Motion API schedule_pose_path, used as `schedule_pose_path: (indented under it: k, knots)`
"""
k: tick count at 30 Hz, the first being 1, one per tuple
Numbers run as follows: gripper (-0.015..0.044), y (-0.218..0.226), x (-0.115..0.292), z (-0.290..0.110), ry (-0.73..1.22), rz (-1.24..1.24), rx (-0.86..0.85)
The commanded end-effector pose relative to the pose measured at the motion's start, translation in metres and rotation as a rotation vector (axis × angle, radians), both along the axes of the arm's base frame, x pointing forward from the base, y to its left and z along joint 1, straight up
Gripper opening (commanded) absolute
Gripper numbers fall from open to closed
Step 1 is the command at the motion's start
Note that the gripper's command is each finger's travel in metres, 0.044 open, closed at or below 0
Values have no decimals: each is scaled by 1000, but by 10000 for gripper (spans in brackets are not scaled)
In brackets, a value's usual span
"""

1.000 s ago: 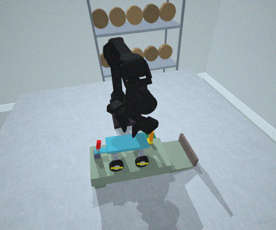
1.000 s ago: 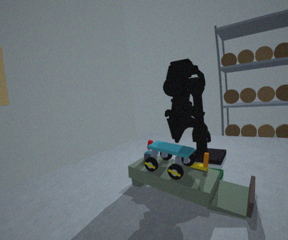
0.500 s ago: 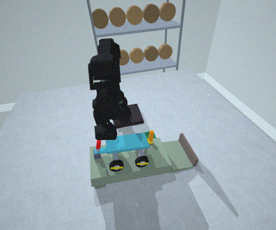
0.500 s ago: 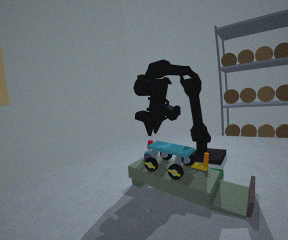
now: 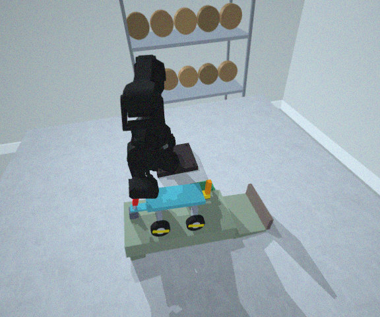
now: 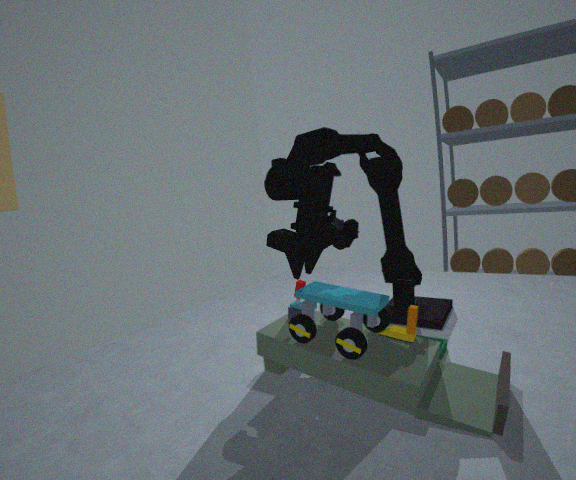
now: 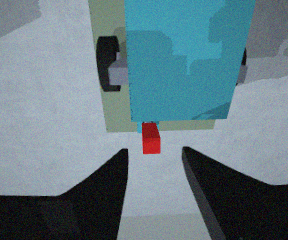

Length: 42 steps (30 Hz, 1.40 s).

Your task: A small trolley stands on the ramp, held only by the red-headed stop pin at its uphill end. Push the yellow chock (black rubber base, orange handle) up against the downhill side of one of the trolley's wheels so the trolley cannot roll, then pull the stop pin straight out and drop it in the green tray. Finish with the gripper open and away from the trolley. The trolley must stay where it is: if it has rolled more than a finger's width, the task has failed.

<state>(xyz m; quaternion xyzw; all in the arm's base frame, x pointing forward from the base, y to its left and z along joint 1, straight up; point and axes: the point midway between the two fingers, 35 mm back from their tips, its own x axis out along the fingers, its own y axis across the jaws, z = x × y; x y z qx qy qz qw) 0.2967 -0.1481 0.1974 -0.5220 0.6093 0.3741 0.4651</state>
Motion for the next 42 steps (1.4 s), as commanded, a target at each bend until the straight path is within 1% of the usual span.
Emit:
schedule_pose_path:
  k: [1, 38, 42]
  knots:
    - [190, -3, -1, -5, 1, 2, -5]
    - [190, -17, -3, -51, 2, 2, -6]
    - [85, -16, -2, -48, -2, -4, -5]
